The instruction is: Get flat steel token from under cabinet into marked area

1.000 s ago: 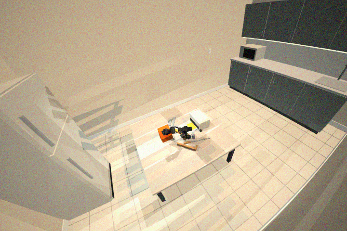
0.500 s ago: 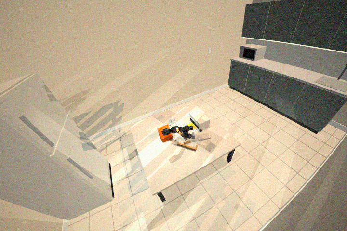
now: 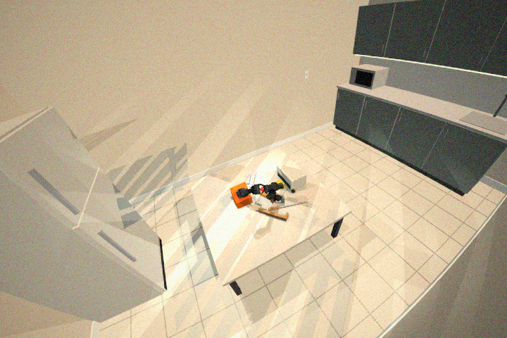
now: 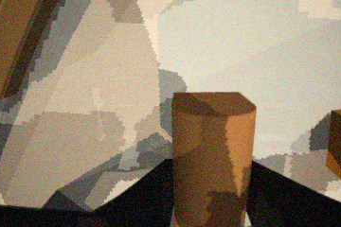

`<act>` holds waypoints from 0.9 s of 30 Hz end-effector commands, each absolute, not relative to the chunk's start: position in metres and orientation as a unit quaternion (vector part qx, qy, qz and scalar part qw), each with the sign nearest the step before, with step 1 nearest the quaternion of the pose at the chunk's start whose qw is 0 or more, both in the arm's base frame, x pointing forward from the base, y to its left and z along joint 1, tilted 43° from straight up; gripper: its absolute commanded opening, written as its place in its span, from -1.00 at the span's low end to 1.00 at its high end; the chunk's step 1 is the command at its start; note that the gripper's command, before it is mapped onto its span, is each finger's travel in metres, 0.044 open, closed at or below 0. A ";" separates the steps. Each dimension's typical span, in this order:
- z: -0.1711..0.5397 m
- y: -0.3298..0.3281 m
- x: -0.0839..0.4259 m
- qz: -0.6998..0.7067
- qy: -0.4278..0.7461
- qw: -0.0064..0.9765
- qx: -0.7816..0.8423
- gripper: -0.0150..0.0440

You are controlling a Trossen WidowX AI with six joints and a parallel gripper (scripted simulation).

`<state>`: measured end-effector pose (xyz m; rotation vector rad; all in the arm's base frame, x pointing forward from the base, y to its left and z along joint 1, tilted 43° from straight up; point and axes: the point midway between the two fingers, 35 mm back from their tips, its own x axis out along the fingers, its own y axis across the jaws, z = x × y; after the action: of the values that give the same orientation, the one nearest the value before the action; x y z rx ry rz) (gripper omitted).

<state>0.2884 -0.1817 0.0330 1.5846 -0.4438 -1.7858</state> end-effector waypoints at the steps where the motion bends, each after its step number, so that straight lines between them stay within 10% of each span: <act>1: 0.032 -0.180 0.295 -0.688 -0.172 0.348 0.613 -0.49; 27: 0.026 -0.174 0.325 -0.688 -0.172 0.348 0.613 -0.49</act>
<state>0.3199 -0.1752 0.0269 1.5860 -0.4438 -1.7848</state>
